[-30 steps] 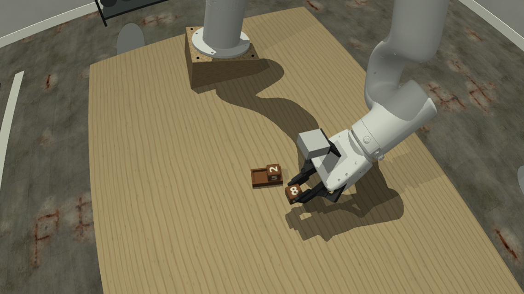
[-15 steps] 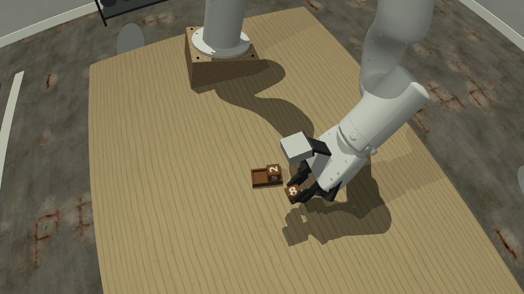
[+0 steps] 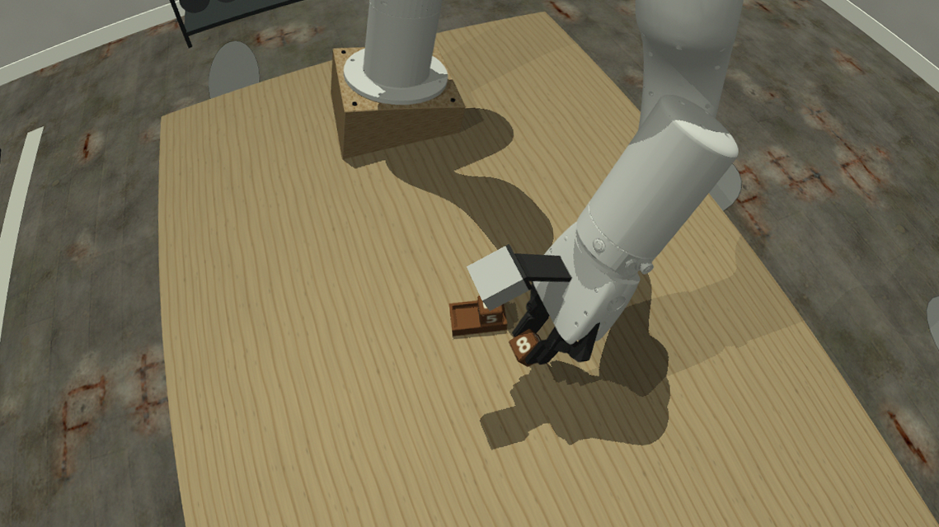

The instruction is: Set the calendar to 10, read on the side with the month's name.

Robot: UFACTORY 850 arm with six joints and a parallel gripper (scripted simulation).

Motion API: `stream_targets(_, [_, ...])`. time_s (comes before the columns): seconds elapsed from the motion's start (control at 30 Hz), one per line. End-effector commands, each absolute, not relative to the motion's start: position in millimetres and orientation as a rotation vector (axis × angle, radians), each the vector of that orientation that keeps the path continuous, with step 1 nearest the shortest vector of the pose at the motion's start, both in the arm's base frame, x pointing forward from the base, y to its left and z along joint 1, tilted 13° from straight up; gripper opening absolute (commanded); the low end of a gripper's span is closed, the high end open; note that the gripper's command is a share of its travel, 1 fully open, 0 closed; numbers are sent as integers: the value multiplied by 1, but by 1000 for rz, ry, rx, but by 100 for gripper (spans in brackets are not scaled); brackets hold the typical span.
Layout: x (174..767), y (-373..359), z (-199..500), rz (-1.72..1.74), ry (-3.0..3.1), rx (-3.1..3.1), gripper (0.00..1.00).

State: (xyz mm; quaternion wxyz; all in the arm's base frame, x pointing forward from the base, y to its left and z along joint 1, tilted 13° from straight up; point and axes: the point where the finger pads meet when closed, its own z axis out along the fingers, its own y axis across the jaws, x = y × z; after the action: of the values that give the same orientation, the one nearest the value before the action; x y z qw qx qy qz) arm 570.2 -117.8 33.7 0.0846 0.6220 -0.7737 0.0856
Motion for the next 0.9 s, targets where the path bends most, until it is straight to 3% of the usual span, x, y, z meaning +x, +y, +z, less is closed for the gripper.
stream_targets(0.0, [570,-120,35,221,-2319,1868,27])
stream_targets(0.87, [567,-120,34,-5,-2448,1977,27])
